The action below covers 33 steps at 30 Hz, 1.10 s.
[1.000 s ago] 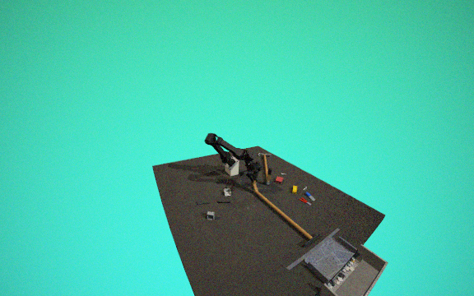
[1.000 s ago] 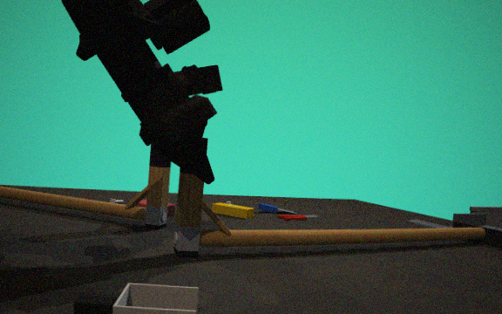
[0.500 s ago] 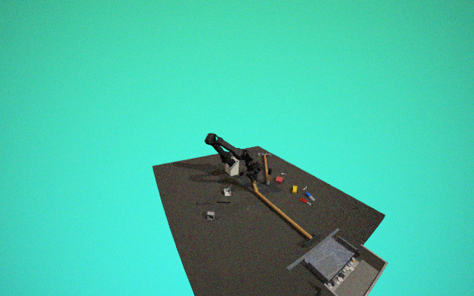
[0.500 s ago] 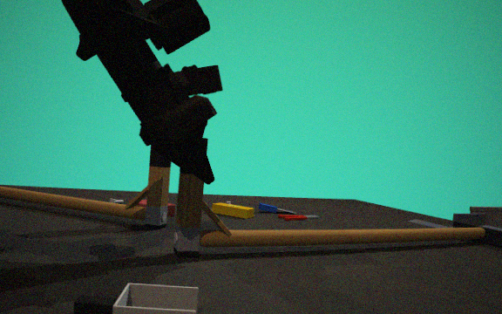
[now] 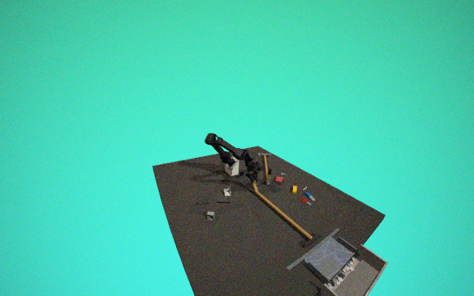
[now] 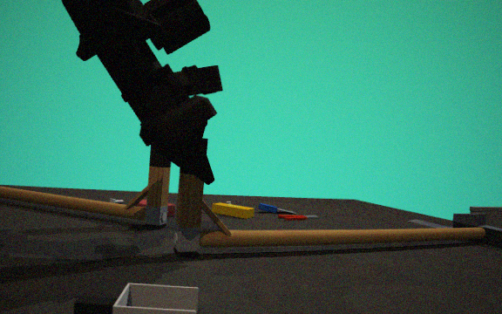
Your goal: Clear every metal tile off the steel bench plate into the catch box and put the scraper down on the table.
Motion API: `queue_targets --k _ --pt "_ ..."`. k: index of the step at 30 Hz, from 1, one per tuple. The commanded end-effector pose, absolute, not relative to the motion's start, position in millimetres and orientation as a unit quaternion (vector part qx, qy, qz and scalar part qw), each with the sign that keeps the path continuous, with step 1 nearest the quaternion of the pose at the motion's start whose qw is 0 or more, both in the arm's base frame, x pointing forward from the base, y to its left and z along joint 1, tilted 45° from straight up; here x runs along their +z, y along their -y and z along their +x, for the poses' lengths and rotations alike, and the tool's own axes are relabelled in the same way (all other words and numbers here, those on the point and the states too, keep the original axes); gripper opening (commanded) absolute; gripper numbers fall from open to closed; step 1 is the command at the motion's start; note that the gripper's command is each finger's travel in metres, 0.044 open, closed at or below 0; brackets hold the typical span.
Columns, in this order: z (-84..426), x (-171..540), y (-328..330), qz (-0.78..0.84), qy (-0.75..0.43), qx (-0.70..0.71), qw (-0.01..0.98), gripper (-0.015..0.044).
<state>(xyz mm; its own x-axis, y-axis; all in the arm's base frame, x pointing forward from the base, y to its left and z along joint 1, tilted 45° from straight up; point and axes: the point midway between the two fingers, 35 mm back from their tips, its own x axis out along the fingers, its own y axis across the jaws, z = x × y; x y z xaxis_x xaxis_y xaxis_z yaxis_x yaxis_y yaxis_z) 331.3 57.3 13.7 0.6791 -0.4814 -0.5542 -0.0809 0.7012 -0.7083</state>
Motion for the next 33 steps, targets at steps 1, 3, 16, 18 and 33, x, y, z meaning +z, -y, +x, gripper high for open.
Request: queue_targets --k 1,3,16,18,33 --pt "331.3 13.7 -57.4 -0.368 -0.382 -0.119 0.839 0.0" --pt "331.3 13.7 -57.4 -0.368 -0.382 -0.119 0.839 0.0" --pt "329.3 15.5 -56.5 -0.365 -0.384 -0.123 0.839 0.0" --pt "329.1 15.7 -56.4 -0.365 -0.384 -0.123 0.839 0.0" --pt "329.5 15.1 -52.8 -0.365 -0.384 -0.123 0.839 0.0"
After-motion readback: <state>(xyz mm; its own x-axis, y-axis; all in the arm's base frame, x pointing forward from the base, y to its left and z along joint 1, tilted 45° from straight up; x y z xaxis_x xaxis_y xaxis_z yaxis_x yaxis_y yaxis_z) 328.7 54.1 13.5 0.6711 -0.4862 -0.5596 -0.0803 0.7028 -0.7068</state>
